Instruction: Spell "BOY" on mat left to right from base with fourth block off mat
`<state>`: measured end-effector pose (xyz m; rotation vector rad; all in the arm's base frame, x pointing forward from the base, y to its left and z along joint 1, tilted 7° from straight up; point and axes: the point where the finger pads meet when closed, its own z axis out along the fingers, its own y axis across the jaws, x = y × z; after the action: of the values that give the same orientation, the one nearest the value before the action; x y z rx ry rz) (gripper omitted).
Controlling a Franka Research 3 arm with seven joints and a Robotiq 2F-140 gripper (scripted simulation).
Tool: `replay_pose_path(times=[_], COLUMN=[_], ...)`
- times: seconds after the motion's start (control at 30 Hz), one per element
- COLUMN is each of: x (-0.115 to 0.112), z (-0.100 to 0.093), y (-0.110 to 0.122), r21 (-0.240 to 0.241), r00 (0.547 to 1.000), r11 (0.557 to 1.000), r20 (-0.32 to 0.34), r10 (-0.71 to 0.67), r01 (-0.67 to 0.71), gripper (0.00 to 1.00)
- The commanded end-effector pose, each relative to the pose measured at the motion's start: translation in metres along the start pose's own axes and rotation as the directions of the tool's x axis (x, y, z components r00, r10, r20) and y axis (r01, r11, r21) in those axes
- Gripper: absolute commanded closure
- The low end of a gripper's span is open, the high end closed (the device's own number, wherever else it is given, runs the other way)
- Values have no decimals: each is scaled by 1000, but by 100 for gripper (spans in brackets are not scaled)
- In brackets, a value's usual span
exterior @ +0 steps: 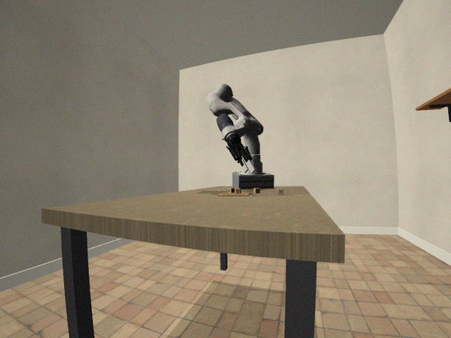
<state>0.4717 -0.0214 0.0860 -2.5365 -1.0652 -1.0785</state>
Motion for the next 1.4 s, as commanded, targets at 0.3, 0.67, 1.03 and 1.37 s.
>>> replay_pose_path(times=[0.3,0.67,1.03,1.37], x=[1,2,-6,-12], z=[1,3,6,8], y=[-14,-35,-59,-72], r21=[31,1,-41,-67], r00=[973,902,821,774], r11=[992,989,986,985], r20=[201,411,550,611], r10=[115,135,155,167], r01=[-124,-148,-159,-160], gripper=[75,75,75,75])
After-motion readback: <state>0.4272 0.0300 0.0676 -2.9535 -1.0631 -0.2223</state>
